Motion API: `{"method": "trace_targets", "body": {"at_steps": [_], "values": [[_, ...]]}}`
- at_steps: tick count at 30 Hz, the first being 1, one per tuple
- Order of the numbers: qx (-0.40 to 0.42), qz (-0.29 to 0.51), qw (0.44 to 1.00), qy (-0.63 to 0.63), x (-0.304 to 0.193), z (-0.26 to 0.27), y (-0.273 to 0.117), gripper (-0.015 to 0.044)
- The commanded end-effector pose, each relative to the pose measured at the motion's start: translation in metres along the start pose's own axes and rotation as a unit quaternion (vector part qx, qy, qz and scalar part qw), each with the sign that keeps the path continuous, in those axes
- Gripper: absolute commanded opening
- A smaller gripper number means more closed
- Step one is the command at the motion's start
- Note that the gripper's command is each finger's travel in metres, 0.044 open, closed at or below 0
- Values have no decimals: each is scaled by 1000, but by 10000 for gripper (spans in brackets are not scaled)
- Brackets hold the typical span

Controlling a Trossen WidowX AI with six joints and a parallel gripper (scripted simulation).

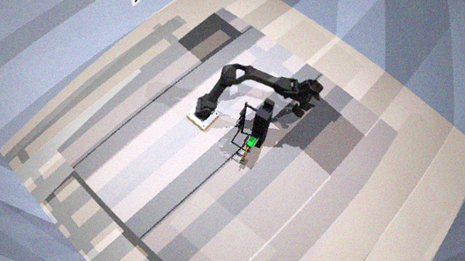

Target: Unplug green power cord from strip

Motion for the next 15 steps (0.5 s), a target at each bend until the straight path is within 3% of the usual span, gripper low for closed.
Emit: {"method": "trace_targets", "body": {"at_steps": [1, 15], "values": [[-3, 35, 993, 111, -18, -4, -16, 160], [-50, 154, 870, 465, -78, -5, -76, 160]]}}
Point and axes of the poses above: the point midway between the two fingers, 35 mm back from their tips, its own y axis out along the fingers, its own z axis across the jaws, x = y × z, the point moved 10 cm from there along -y, back along the fingers, and after that the axes turned 10 degrees about y, right-handed, at the moved point
